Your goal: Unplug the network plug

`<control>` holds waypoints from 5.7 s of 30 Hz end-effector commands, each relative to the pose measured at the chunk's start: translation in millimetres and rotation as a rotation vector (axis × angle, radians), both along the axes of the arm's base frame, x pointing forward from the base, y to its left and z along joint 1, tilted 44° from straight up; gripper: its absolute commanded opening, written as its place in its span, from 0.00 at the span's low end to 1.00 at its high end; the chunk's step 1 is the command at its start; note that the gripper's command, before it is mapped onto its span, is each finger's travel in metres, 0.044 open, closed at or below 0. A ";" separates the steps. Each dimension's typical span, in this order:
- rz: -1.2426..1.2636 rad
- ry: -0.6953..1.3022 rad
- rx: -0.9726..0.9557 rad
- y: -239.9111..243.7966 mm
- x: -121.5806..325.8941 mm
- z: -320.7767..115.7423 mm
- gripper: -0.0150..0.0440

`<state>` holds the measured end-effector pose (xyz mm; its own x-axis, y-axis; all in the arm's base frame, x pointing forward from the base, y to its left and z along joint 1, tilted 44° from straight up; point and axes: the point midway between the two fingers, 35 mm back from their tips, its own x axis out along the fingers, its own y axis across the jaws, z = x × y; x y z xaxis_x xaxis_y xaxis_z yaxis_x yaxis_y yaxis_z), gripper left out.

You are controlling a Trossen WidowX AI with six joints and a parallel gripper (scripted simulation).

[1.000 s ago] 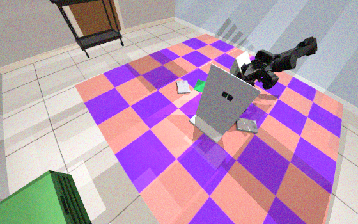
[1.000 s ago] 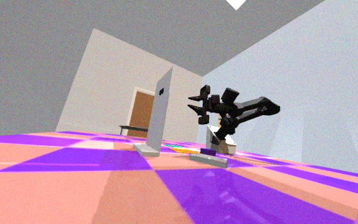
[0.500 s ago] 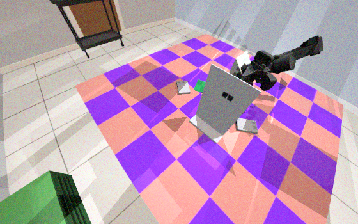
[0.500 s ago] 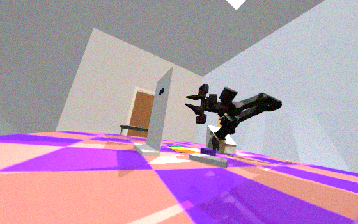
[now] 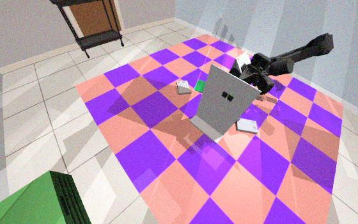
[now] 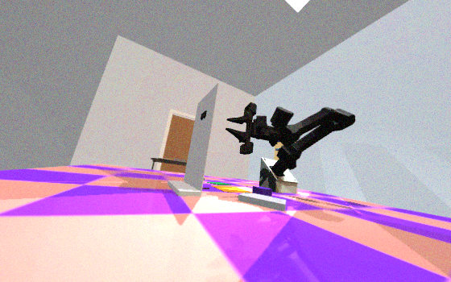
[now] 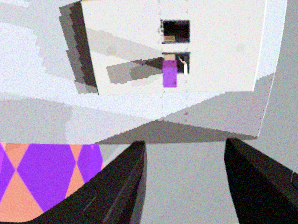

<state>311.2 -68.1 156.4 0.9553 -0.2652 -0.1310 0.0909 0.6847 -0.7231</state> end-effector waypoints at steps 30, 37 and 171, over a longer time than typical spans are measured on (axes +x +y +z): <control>-0.001 0.001 -0.001 -3.1 42.2 1.1 0.52; -0.001 0.001 -0.001 -3.8 50.9 1.2 0.52; -0.001 0.003 -0.001 -1.5 22.5 -2.2 0.25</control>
